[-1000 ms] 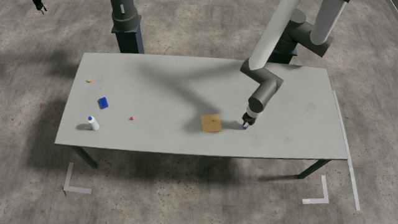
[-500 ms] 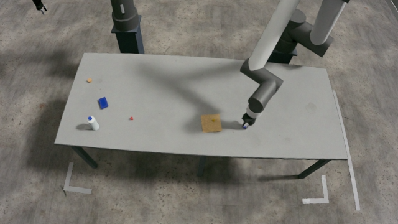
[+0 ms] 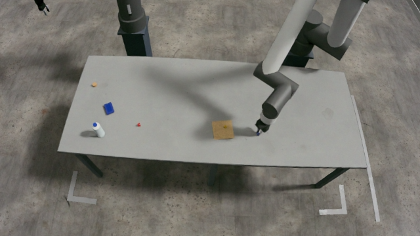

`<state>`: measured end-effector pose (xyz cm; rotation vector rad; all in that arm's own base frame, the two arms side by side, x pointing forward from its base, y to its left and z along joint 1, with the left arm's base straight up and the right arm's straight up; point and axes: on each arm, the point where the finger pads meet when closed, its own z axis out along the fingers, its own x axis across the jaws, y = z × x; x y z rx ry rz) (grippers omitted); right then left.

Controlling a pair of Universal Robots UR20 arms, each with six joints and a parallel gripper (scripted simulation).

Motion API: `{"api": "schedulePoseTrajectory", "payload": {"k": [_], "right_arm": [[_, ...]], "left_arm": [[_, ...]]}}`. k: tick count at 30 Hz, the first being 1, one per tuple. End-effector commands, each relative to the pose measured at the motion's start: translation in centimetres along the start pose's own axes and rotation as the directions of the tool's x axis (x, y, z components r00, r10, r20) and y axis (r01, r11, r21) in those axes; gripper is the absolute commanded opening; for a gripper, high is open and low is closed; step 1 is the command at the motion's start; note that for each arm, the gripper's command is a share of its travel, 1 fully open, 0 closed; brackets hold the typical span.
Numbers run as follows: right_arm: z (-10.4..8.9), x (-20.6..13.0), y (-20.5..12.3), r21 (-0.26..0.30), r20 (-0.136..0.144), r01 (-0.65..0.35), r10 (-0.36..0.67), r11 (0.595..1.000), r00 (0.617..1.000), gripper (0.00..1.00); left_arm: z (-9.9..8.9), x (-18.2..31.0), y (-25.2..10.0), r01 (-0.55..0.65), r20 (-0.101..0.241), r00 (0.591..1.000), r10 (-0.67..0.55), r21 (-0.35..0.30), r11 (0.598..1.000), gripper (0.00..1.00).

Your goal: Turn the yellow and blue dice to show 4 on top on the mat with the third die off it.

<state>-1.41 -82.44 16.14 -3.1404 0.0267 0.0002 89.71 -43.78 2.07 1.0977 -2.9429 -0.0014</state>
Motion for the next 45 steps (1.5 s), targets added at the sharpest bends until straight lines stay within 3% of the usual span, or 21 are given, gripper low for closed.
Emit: {"api": "schedulePoseTrajectory", "payload": {"k": [1, 32, 37, 45], "right_arm": [[-0.1, 0.0, 0.0, -0.001, 0.0, 0.0, 0.0, 1.0, 1.0, 1.0], [-0.1, 0.0, 0.0, -0.001, 0.0, 0.0, 0.0, 1.0, 1.0, 1.0], [-0.1, 0.0, 0.0, -0.001, 0.0, 0.0, 0.0, 1.0, 1.0, 1.0], [-0.1, 0.0, 0.0, -0.001, 0.0, 0.0, 0.0, 1.0, 1.0, 1.0]], "left_arm": [[-0.1, 0.0, 0.0, 0.0, 0.0, 1.0, 0.0, 0.001, 1.0, 0.34], [-0.2, 0.0, 0.0, 0.0, 0.0, 1.0, 0.0, 0.001, 1.0, 0.34], [-2.1, 0.0, 0.0, 0.0, 0.0, 1.0, 0.0, 0.001, 1.0, 0.34], [-7.9, 0.0, 0.0, 0.0, 0.0, 1.0, 0.0, 0.001, 1.0, 0.34]]}}
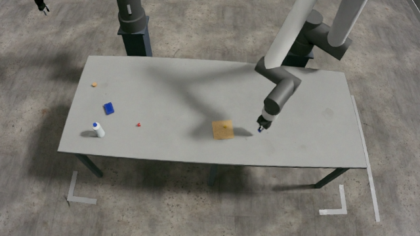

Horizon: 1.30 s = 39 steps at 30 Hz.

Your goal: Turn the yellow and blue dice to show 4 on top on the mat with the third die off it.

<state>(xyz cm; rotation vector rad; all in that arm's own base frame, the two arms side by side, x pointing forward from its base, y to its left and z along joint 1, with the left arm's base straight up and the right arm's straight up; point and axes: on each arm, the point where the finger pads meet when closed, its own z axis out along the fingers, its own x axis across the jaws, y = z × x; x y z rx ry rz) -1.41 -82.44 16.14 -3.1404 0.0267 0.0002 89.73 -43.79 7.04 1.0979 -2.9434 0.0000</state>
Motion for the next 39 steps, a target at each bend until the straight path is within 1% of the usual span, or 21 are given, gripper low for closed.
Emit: {"api": "schedulePoseTrajectory", "payload": {"k": [1, 3, 5, 8, 20, 23, 26, 29, 31, 34, 35, 37, 38, 39], "right_arm": [[-0.1, 0.0, 0.0, -0.001, 0.0, 0.0, 0.0, 1.0, 1.0, 1.0], [-0.1, 0.0, 0.0, -0.001, 0.0, 0.0, 0.0, 1.0, 1.0, 1.0], [-0.1, 0.0, 0.0, -0.001, 0.0, 0.0, 0.0, 1.0, 1.0, 1.0], [-0.1, 0.0, 0.0, -0.001, 0.0, 0.0, 0.0, 1.0, 1.0, 1.0], [-0.1, 0.0, 0.0, -0.001, 0.0, 0.0, 0.0, 1.0, 1.0, 1.0], [-0.1, 0.0, 0.0, -0.001, 0.0, 0.0, 0.0, 1.0, 1.0, 1.0], [-0.1, 0.0, 0.0, -0.001, 0.0, 0.0, 0.0, 1.0, 1.0, 1.0], [-0.1, 0.0, 0.0, -0.001, 0.0, 0.0, 0.0, 1.0, 1.0, 1.0], [-0.1, 0.0, 0.0, -0.001, 0.0, 0.0, 0.0, 1.0, 1.0, 1.0], [-0.1, 0.0, 0.0, -0.001, 0.0, 0.0, 0.0, 1.0, 1.0, 1.0], [-0.1, 0.0, 0.0, -0.001, 0.0, 0.0, 0.0, 1.0, 1.0, 1.0], [-0.1, 0.0, 0.0, -0.001, 0.0, 0.0, 0.0, 1.0, 1.0, 1.0], [-0.1, 0.0, 0.0, -0.001, 0.0, 0.0, 0.0, 1.0, 1.0, 1.0], [-0.1, 0.0, 0.0, -0.001, 0.0, 0.0, 0.0, 1.0, 1.0, 1.0]], "left_arm": [[-3.5, 0.0, 0.0, 0.0, 0.0, 1.0, 0.0, 0.0, 1.0, 0.34], [-3.5, 0.0, 0.0, 0.0, 0.0, 1.0, 0.0, 0.0, 1.0, 0.34], [-4.4, 0.0, 0.0, 0.0, 0.0, 1.0, 0.0, 0.0, 1.0, 0.34], [-5.1, 0.0, 0.0, 0.0, 0.0, 1.0, 0.0, 0.0, 1.0, 0.34], [-5.1, 0.0, 0.0, -0.001, 0.0, 1.0, 0.001, 0.0, 1.0, 0.34], [-5.1, 0.0, -0.1, -0.021, 0.0, 1.0, 0.021, 0.0, 1.0, 0.34], [-5.1, 0.2, -0.2, -0.078, 0.0, 0.997, 0.078, 0.0, 0.997, 0.34], [-5.1, 0.4, -0.4, -0.183, 0.0, 0.983, 0.183, 0.0, 0.983, 0.34], [-5.0, 0.5, -0.5, -0.26, 0.0, 0.966, 0.26, 0.0, 0.966, 0.34], [-5.0, 0.7, -0.6, -0.335, 0.0, 0.942, 0.335, 0.0, 0.942, 0.34], [-5.0, 0.8, -0.7, -0.376, 0.0, 0.927, 0.376, 0.0, 0.927, 0.34], [-5.0, 0.8, -0.7, -0.376, 0.0, 0.927, 0.376, 0.0, 0.927, 0.34], [-5.0, 0.8, -0.7, -0.395, 0.0, 0.919, 0.395, 0.0, 0.919, 0.34], [-5.0, 0.9, -0.8, -0.457, 0.0, 0.889, 0.457, 0.0, 0.889, 0.34]]}}
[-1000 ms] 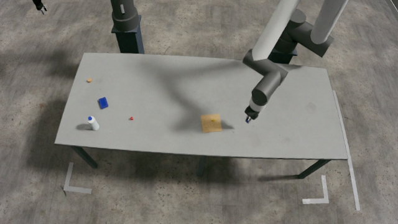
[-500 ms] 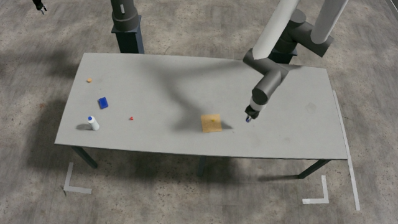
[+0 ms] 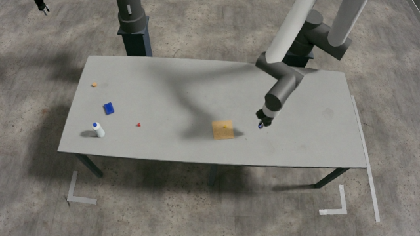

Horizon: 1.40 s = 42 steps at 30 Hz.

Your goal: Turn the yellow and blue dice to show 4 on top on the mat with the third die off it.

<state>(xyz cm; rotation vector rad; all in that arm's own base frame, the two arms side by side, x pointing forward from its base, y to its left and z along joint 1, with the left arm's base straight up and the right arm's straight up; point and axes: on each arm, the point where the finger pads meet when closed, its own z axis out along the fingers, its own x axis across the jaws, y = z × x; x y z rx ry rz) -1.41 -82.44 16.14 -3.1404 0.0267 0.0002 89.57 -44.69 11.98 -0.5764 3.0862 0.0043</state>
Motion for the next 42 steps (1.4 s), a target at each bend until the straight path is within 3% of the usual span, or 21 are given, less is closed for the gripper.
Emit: {"api": "schedulePoseTrajectory", "payload": {"k": [1, 8, 13, 16, 17, 21, 30, 32, 33, 34, 42], "right_arm": [[-0.06, 0.01, 0.04, -0.001, 0.0, 0.0, 0.0, 1.0, 1.0, 1.0], [-0.06, 0.01, 0.04, -0.001, 0.0, 0.0, 0.0, 1.0, 1.0, 1.0], [-0.06, 0.01, 0.04, -0.001, 0.0, 0.0, 0.0, 1.0, 1.0, 1.0], [-0.06, 0.01, 0.04, -0.001, 0.0, 0.0, 0.0, 1.0, 1.0, 1.0], [-0.06, 0.01, 0.04, -0.001, 0.0, 0.0, 0.0, 1.0, 1.0, 1.0], [-0.06, 0.01, 0.04, -0.001, 0.0, 0.0, 0.0, 1.0, 1.0, 1.0], [-0.06, 0.01, 0.04, -0.001, 0.0, 0.0, 0.0, 1.0, 1.0, 1.0], [-0.06, 0.01, 0.04, -0.001, 0.0, 0.0, 0.0, 1.0, 1.0, 1.0], [-0.06, 0.01, 0.04, -0.001, 0.0, 0.0, 0.0, 1.0, 1.0, 1.0], [-0.06, 0.01, 0.04, -0.001, 0.0, 0.0, 0.0, 1.0, 1.0, 1.0], [-0.06, 0.01, 0.04, -0.001, 0.0, 0.0, 0.0, 1.0, 1.0, 1.0]], "left_arm": [[-0.03, 0.19, -0.33, -0.174, -0.002, 0.985, 0.174, 0.003, 0.985, 0.34], [0.02, 0.43, -0.56, -0.358, -0.001, 0.934, 0.358, 0.003, 0.934, 0.34], [0.06, 0.62, -0.7, -0.511, -0.001, 0.86, 0.511, 0.003, 0.86, 0.34], [0.06, 0.62, -0.7, -0.517, -0.001, 0.856, 0.517, 0.003, 0.856, 0.34], [0.09, 0.71, -0.74, -0.594, -0.001, 0.804, 0.594, 0.003, 0.804, 0.34], [0.12, 0.78, -0.77, -0.668, 0.0, 0.744, 0.668, 0.003, 0.744, 0.34], [0.2, 0.91, -0.76, -0.855, 0.001, 0.519, 0.855, 0.003, 0.519, 0.34], [0.2, 0.91, -0.76, -0.855, 0.001, 0.519, 0.855, 0.003, 0.519, 0.34], [0.23, 0.92, -0.72, -0.901, 0.001, 0.434, 0.901, 0.003, 0.434, 0.34], [0.23, 0.92, -0.72, -0.902, 0.001, 0.432, 0.902, 0.003, 0.432, 0.34], [0.31, 0.82, -0.59, -0.982, 0.002, 0.187, 0.982, 0.003, 0.187, 0.34]]}}
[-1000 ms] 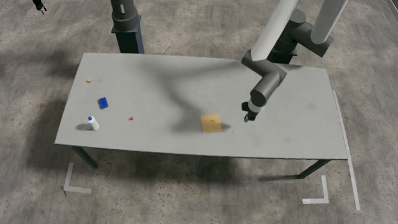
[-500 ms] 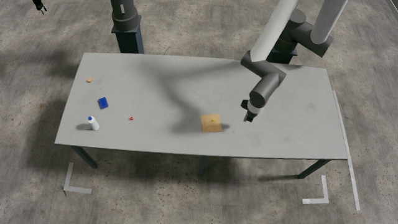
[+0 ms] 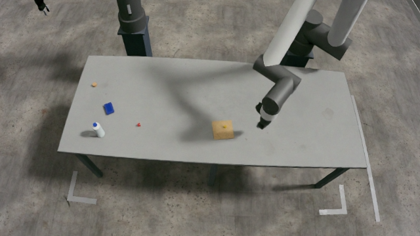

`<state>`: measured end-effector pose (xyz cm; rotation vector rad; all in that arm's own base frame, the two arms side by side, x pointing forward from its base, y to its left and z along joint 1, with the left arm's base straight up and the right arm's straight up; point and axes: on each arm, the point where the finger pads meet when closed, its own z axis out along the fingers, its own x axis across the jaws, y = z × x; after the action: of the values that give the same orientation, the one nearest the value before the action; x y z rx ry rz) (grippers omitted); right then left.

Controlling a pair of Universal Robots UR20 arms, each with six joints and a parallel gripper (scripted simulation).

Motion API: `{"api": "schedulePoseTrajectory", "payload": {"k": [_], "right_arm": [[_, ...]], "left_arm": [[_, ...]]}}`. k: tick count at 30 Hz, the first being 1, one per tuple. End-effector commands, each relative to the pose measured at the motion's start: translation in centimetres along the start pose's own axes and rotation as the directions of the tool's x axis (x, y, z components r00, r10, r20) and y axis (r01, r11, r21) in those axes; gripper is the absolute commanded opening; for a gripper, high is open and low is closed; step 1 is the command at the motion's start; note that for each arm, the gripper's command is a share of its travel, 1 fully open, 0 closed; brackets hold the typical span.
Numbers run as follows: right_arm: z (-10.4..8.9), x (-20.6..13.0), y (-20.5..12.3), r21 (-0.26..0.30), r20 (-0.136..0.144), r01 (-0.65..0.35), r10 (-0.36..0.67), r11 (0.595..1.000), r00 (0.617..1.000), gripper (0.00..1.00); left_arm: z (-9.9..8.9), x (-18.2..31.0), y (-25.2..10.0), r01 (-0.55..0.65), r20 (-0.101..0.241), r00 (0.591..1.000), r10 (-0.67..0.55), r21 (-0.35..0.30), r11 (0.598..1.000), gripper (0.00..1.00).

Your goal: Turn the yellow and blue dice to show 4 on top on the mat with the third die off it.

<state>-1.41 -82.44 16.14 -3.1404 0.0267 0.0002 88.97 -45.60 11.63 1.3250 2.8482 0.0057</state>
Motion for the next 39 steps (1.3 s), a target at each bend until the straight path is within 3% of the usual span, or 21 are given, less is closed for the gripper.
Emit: {"api": "schedulePoseTrajectory", "payload": {"k": [1, 5, 7, 9, 11, 16, 20, 21, 22, 25, 27, 29, 31, 32, 36, 39], "right_arm": [[-0.1, 0.0, 0.0, -0.001, 0.0, 0.0, 0.0, 1.0, 1.0, 1.0], [-0.1, 0.0, 0.0, -0.001, 0.0, 0.0, 0.0, 1.0, 1.0, 1.0], [-0.1, 0.0, 0.0, -0.001, 0.0, 0.0, 0.0, 1.0, 1.0, 1.0], [-0.1, 0.0, 0.0, -0.001, 0.0, 0.0, 0.0, 1.0, 1.0, 1.0], [-0.1, 0.0, 0.0, -0.001, 0.0, 0.0, 0.0, 1.0, 1.0, 1.0], [-0.1, 0.0, 0.0, -0.001, 0.0, 0.0, 0.0, 1.0, 1.0, 1.0], [-0.1, 0.0, 0.0, -0.001, 0.0, 0.0, 0.0, 1.0, 1.0, 1.0], [-0.1, 0.0, 0.0, -0.001, 0.0, 0.0, 0.0, 1.0, 1.0, 1.0], [-0.1, 0.0, 0.0, -0.001, 0.0, 0.0, 0.0, 1.0, 1.0, 1.0], [-0.1, 0.0, 0.0, -0.001, 0.0, 0.0, 0.0, 1.0, 1.0, 1.0], [-0.1, 0.0, 0.0, -0.001, 0.0, 0.0, 0.0, 1.0, 1.0, 1.0], [-0.1, 0.0, 0.0, -0.001, 0.0, 0.0, 0.0, 1.0, 1.0, 1.0], [-0.1, 0.0, 0.0, -0.001, 0.0, 0.0, 0.0, 1.0, 1.0, 1.0], [-0.1, 0.0, 0.0, -0.001, 0.0, 0.0, 0.0, 1.0, 1.0, 1.0], [-0.1, 0.0, 0.0, -0.001, 0.0, 0.0, 0.0, 1.0, 1.0, 1.0], [-0.1, 0.0, 0.0, -0.001, 0.0, 0.0, 0.0, 1.0, 1.0, 1.0]], "left_arm": [[0.0, 0.0, 0.1, -0.173, 0.002, 0.985, 0.173, 0.003, 0.985, 0.34], [0.0, 0.1, 0.2, -0.296, 0.002, 0.955, 0.296, 0.003, 0.955, 0.34], [0.0, 0.1, 0.2, -0.296, 0.002, 0.955, 0.296, 0.003, 0.955, 0.34], [0.0, 0.1, 0.4, -0.405, 0.003, 0.914, 0.405, 0.002, 0.914, 0.34], [0.0, 0.1, 0.4, -0.429, 0.003, 0.903, 0.429, 0.002, 0.903, 0.34], [0.1, 0.1, 0.7, -0.569, 0.003, 0.822, 0.569, 0.002, 0.822, 0.34], [0.1, 0.1, 1.0, -0.678, 0.003, 0.735, 0.678, 0.002, 0.735, 0.34], [0.1, 0.1, 1.0, -0.681, 0.003, 0.732, 0.681, 0.002, 0.732, 0.34], [0.2, 0.1, 1.1, -0.723, 0.003, 0.691, 0.723, 0.001, 0.691, 0.34], [0.2, 0.1, 1.1, -0.726, 0.003, 0.687, 0.726, 0.001, 0.687, 0.34], [0.2, 0.0, 1.4, -0.798, 0.003, 0.603, 0.798, 0.001, 0.603, 0.34], [0.2, 0.0, 1.5, -0.825, 0.003, 0.564, 0.825, 0.001, 0.564, 0.34], [0.2, -0.1, 1.7, -0.865, 0.004, 0.502, 0.865, 0.001, 0.502, 0.34], [0.2, -0.1, 1.7, -0.866, 0.004, 0.5, 0.866, 0.001, 0.5, 0.34], [0.3, -0.2, 2.0, -0.906, 0.004, 0.423, 0.906, 0.0, 0.423, 0.34], [0.3, -0.2, 2.0, -0.914, 0.004, 0.405, 0.914, 0.0, 0.405, 0.34]]}}
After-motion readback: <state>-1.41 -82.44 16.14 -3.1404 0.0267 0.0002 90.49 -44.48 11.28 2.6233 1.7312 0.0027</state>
